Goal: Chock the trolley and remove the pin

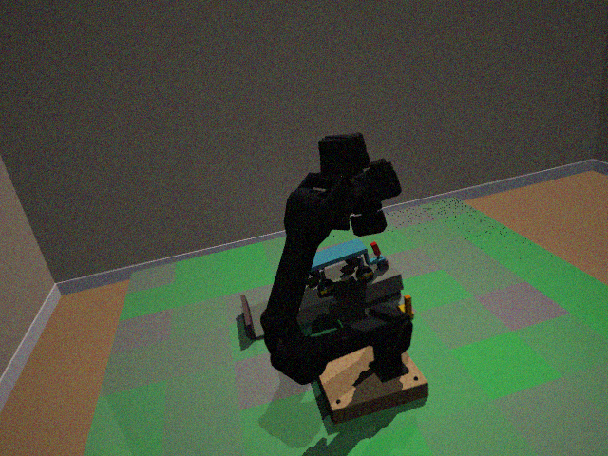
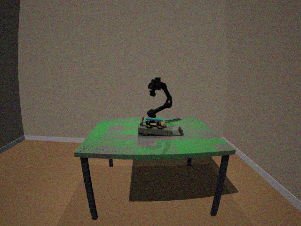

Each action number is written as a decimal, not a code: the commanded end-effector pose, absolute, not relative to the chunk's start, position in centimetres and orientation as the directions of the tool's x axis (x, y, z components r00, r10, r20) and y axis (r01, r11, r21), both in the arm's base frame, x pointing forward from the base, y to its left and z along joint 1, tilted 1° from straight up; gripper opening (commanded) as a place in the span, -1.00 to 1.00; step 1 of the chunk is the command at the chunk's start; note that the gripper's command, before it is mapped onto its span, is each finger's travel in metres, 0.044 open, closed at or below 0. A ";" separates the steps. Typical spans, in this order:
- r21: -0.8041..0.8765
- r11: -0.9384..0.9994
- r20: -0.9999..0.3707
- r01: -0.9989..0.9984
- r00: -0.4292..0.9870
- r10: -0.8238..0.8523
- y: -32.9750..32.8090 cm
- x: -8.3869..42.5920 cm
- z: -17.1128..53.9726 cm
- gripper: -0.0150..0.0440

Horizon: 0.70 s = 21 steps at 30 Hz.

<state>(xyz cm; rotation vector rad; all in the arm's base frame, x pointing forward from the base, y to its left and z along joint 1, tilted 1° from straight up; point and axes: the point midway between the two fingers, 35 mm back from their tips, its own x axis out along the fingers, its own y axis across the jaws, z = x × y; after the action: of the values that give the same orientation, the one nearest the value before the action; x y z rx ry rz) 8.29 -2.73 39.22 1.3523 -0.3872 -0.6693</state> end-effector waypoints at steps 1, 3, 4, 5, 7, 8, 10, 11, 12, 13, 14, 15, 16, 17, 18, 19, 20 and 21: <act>0.906 0.162 -0.210 0.392 0.747 -0.630 -4.9 9.0 38.1 0.15; 0.863 0.207 -0.246 0.460 0.743 -0.623 -5.7 9.4 37.6 0.15; 0.839 0.231 -0.264 0.492 0.740 -0.618 -6.1 9.5 37.4 0.15; 0.814 0.254 -0.282 0.523 0.737 -0.614 -6.5 9.7 37.1 0.15; 0.757 0.302 -0.318 0.579 0.731 -0.604 -7.3 10.1 36.6 0.15; 0.727 0.327 -0.336 0.604 0.728 -0.598 -7.7 10.2 36.3 0.15; 0.662 0.377 -0.372 0.648 0.720 -0.586 -8.4 10.6 35.7 0.15; 0.627 0.402 -0.389 0.667 0.716 -0.580 -8.8 10.8 35.4 0.15; 0.592 0.428 -0.407 0.683 0.711 -0.574 -9.1 11.0 35.1 0.15; 0.555 0.453 -0.424 0.697 0.706 -0.567 -9.4 11.1 34.8 0.15; 0.518 0.479 -0.442 0.709 0.701 -0.559 -9.8 11.3 34.5 0.15; 0.480 0.505 -0.459 0.717 0.696 -0.552 -10.1 11.5 34.2 0.15; 0.442 0.531 -0.477 0.723 0.691 -0.544 -10.4 11.7 33.8 0.15; 0.403 0.557 -0.494 0.726 0.685 -0.536 -10.7 11.9 33.5 0.15; 0.363 0.583 -0.511 0.727 0.679 -0.528 -11.0 12.1 33.2 0.15; 0.324 0.608 -0.528 0.724 0.672 -0.519 -11.3 12.2 32.8 0.15; 0.285 0.634 -0.544 0.719 0.666 -0.511 -11.5 12.4 32.4 0.15; 0.245 0.659 -0.561 0.711 0.659 -0.502 -11.8 12.6 32.1 0.15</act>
<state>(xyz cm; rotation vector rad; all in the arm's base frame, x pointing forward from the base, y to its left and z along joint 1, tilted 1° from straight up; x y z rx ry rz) 11.94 -10.71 33.68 0.6054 0.3377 -0.7551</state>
